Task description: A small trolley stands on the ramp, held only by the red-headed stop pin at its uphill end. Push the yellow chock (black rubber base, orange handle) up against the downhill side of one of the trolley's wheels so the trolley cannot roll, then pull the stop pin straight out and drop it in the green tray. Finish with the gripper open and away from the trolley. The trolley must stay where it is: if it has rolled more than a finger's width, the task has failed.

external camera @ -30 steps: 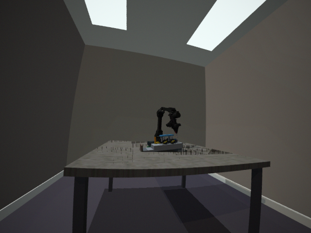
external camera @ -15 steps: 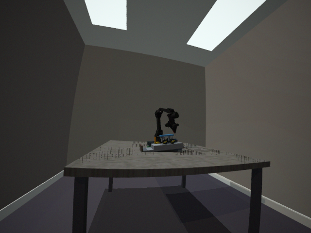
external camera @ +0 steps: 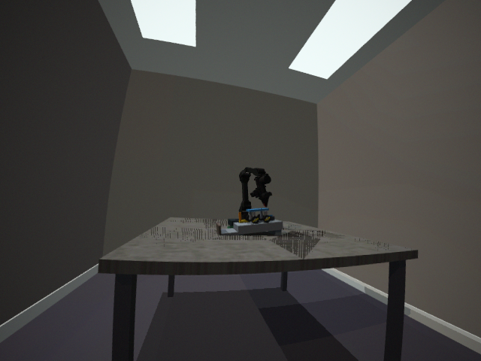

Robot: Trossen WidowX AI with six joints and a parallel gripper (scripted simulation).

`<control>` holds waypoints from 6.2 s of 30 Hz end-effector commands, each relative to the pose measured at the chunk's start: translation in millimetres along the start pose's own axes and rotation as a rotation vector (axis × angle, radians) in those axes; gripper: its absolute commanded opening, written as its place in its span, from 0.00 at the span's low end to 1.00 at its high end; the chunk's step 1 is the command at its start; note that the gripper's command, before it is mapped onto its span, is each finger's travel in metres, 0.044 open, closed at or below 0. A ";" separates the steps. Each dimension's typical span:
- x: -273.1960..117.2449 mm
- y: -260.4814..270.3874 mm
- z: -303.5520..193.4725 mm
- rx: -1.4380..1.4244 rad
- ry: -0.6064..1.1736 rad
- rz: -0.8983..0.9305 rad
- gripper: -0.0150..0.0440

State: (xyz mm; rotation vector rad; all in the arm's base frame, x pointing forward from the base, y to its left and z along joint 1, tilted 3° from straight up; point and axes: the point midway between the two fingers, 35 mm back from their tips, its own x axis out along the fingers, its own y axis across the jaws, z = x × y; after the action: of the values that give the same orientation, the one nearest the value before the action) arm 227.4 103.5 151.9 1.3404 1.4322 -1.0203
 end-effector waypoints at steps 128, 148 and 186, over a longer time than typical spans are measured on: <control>9.2 -22.7 205.0 1.498 -0.355 0.336 0.25; 46.7 -23.2 241.9 1.493 -0.389 0.373 0.34; 56.7 -17.6 223.0 1.493 -0.387 0.372 0.58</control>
State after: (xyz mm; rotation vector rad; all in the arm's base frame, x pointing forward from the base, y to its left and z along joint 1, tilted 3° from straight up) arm 227.3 -99.3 41.7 2.0692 -0.1065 -2.0273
